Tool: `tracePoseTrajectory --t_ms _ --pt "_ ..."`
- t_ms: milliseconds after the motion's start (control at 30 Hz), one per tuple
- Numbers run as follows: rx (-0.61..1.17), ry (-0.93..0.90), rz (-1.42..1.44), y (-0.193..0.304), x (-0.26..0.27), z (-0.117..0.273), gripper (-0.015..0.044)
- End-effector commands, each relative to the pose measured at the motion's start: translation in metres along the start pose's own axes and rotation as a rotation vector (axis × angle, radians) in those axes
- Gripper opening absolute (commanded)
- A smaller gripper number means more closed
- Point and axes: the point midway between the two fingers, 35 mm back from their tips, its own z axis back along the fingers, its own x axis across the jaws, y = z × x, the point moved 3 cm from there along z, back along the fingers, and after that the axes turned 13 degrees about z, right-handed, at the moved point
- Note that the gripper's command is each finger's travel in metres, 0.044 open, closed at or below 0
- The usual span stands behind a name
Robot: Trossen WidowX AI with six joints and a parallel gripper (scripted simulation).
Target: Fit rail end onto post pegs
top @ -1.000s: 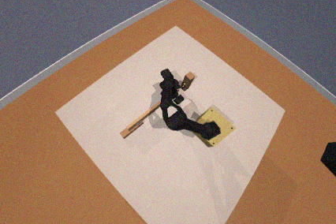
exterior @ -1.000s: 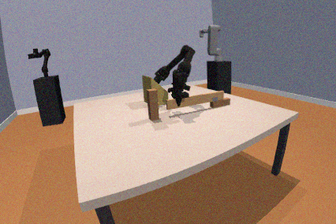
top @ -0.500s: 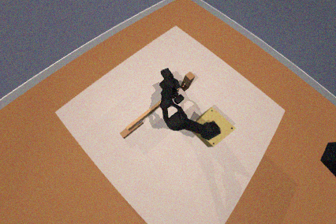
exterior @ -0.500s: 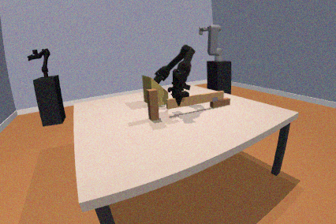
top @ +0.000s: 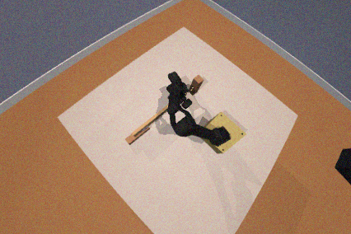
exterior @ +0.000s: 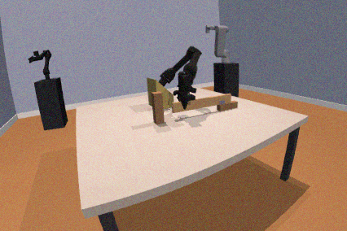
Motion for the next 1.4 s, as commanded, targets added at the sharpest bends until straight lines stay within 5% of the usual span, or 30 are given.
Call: tracePoseTrajectory --t_ms 0,1367 --pt "0.002 0.006 -0.007 0.0005 0.0004 0.0039 0.0" --pt "0.002 0.006 -0.007 0.0003 0.002 0.0041 0.0"
